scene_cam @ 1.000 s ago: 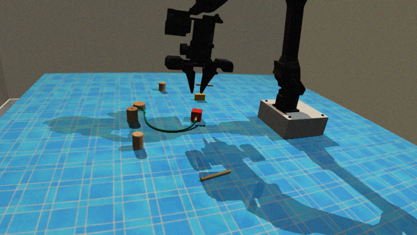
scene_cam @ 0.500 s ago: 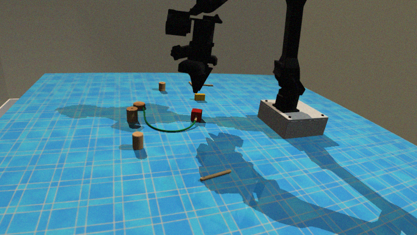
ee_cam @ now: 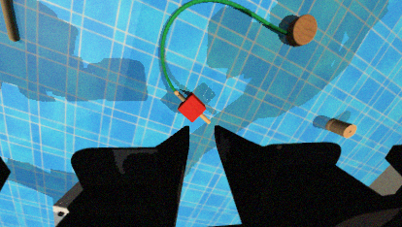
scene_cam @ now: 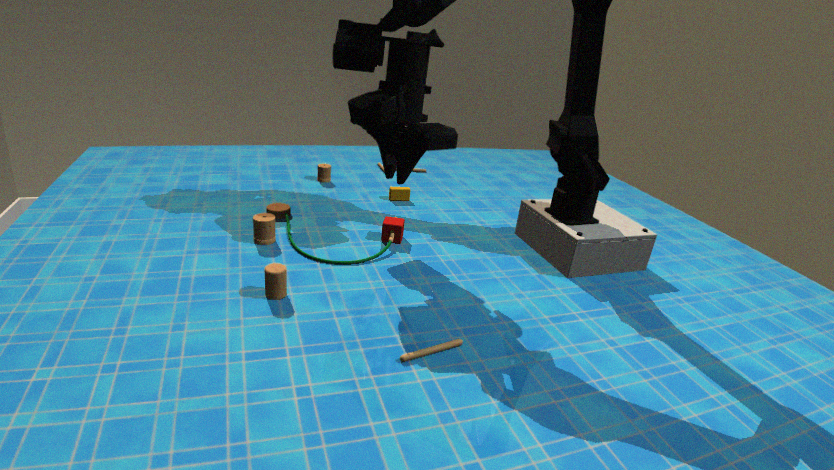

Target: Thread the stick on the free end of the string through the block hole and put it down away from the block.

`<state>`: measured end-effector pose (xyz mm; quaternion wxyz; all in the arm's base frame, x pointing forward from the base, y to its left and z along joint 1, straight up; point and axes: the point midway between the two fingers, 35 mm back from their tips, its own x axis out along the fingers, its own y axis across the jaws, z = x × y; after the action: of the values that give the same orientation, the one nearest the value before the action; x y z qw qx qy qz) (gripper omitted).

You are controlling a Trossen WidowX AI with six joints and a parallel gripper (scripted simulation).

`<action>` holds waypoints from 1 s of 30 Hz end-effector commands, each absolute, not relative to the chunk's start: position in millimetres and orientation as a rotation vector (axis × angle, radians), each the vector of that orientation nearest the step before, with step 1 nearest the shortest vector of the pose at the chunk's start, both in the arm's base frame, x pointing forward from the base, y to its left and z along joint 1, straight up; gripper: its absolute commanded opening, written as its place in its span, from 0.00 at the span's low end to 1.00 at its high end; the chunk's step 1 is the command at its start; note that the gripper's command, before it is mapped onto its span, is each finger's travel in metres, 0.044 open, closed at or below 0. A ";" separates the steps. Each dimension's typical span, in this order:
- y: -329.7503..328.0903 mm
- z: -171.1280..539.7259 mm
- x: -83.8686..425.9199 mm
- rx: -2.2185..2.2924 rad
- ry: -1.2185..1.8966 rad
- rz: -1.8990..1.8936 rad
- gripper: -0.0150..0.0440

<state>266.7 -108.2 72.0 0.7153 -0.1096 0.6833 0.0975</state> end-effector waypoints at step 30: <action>-124.3 52.1 257.7 -0.906 1.369 0.857 0.46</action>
<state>258.2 -123.4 56.8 0.6038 -0.3896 0.5895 0.3689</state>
